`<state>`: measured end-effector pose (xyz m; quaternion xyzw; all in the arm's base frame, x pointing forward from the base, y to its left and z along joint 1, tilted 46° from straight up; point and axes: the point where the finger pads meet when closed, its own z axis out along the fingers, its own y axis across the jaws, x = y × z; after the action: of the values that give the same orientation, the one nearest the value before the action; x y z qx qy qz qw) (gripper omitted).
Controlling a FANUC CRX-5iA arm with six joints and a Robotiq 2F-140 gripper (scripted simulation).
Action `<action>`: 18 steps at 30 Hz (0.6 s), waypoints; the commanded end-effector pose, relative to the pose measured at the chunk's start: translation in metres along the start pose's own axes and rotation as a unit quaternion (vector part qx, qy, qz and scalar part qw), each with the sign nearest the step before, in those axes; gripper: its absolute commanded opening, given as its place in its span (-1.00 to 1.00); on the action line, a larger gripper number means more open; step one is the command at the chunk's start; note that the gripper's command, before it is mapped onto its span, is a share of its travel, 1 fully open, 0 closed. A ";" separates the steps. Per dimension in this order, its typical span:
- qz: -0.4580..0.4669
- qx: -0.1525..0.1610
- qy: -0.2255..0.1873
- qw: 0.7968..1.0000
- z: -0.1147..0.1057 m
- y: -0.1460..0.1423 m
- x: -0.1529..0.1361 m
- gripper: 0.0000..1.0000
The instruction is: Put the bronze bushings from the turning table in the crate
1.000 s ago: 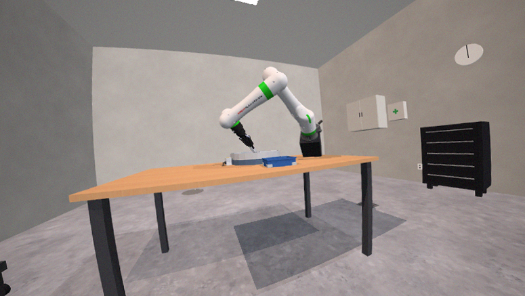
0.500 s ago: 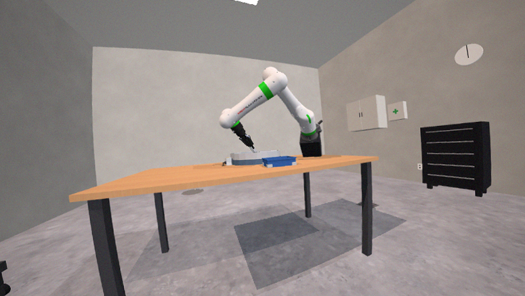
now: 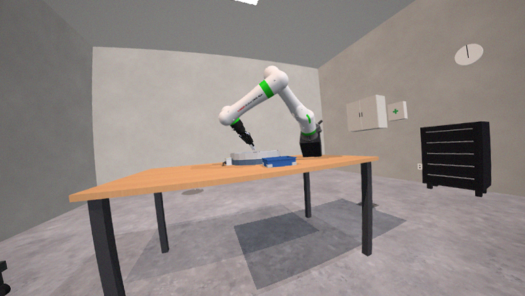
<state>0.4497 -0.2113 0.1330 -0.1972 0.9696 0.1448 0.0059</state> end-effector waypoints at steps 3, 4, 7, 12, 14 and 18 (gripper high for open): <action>0.000 0.000 0.000 1.000 -0.011 0.000 0.009 -0.86; 0.000 0.000 0.000 1.000 -0.011 0.000 0.009 -0.86; 0.000 0.000 0.000 1.000 -0.011 0.000 0.009 -0.86; 0.000 0.000 0.000 1.000 -0.011 0.000 0.009 -0.86; 0.000 0.000 0.000 1.000 -0.011 0.000 0.009 -0.86; 0.000 0.000 0.000 1.000 -0.011 0.000 0.009 -0.86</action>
<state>0.4422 -0.2177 0.1424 -0.1972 0.9696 0.1449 0.0059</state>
